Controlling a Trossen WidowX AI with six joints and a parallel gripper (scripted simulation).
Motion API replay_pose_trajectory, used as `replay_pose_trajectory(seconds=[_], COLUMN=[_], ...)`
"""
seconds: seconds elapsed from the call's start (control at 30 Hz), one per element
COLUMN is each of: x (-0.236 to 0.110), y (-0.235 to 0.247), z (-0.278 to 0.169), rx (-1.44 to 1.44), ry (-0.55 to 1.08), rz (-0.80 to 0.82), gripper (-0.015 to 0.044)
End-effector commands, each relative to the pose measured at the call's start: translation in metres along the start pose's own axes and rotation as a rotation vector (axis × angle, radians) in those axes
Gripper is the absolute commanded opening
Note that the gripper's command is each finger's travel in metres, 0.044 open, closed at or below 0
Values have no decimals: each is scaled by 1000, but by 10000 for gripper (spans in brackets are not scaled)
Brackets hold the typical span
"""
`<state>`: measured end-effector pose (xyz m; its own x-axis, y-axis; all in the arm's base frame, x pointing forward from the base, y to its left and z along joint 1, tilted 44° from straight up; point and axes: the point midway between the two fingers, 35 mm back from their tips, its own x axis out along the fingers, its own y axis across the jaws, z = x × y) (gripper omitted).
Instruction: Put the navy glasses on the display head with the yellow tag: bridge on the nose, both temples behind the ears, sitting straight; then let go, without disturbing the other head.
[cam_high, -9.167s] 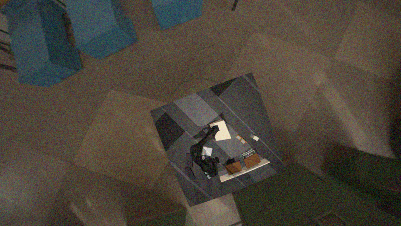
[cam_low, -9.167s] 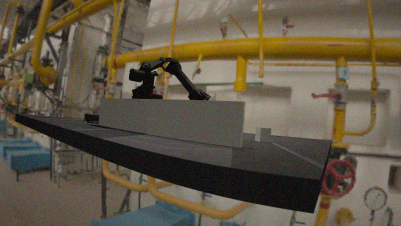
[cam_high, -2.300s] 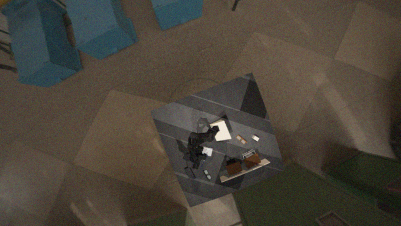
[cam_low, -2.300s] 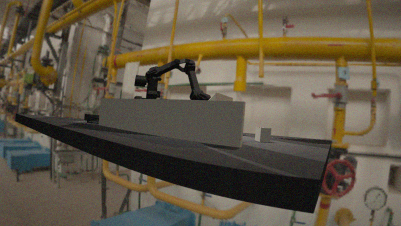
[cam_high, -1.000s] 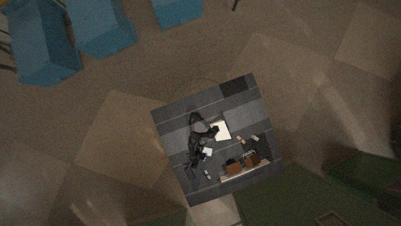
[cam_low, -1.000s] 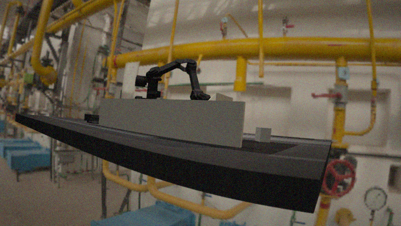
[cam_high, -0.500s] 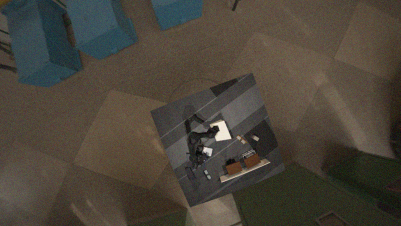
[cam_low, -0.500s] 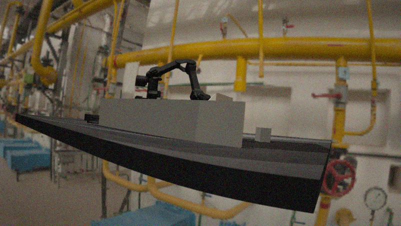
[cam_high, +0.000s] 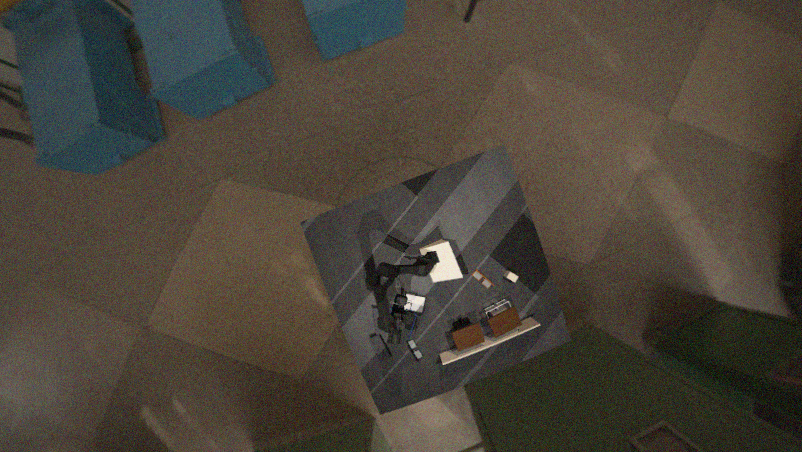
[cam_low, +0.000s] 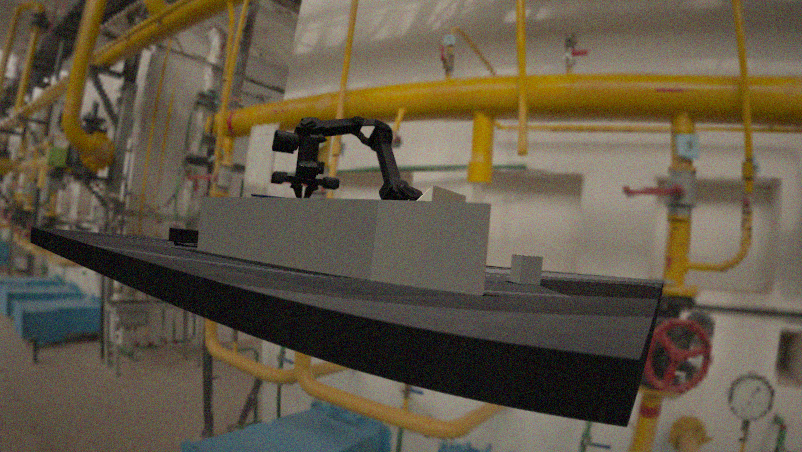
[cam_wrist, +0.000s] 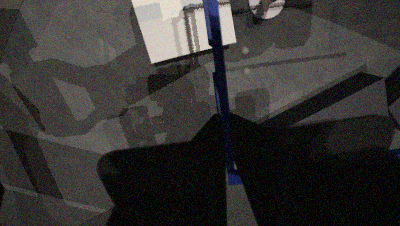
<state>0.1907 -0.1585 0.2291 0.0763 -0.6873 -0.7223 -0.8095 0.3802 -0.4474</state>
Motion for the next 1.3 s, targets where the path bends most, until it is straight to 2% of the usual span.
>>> replay_pose_trajectory(seconds=[0.0, 1.27], x=[-5, 3], y=[0, 20], z=[-1, 135], rx=[7, 755], ry=[5, -37], rz=[-2, 66], gripper=[0, 0])
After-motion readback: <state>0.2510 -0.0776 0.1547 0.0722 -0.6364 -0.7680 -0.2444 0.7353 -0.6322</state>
